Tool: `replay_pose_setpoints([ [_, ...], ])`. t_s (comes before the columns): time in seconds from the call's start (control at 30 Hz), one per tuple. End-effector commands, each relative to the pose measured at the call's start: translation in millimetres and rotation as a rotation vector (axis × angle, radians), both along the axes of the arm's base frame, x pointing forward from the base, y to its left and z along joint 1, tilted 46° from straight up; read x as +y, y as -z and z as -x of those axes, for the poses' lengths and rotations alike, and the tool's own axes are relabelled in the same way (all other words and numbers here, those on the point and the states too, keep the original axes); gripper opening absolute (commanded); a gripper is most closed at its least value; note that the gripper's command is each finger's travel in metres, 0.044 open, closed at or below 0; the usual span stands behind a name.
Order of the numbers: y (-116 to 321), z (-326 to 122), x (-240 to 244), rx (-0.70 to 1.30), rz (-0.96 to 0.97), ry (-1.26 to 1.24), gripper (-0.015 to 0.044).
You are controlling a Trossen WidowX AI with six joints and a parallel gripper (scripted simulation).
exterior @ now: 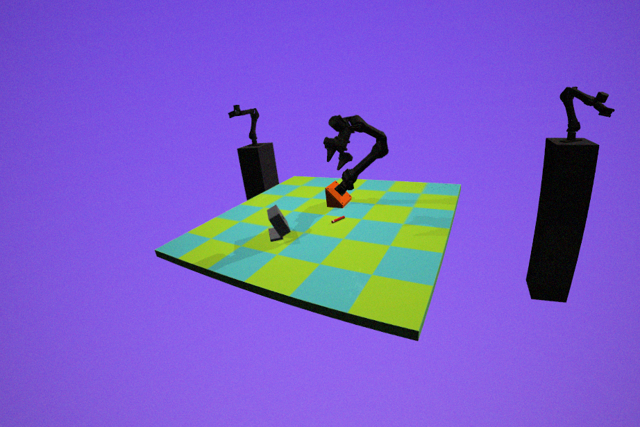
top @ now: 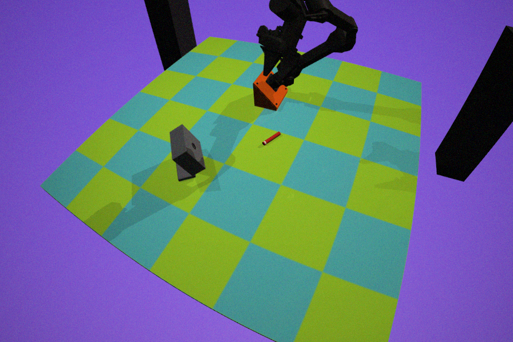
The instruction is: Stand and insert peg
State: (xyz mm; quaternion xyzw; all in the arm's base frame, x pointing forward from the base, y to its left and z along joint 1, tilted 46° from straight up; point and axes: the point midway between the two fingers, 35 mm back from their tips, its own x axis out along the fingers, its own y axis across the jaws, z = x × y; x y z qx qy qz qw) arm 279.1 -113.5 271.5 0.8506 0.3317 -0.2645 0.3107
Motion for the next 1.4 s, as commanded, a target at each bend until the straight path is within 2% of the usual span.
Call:
replay_pose_setpoints([
  [0.0, 16.0, -5.4, 8.9, -0.005, 0.040, -0.106, 0.0440],
  [0.7, 104.6, -19.9, 66.0, -0.145, 0.233, -0.761, 0.0440],
  [1.37, 179.7, -1.9, 122.6, -0.398, 0.315, -1.355, 0.0440],
])
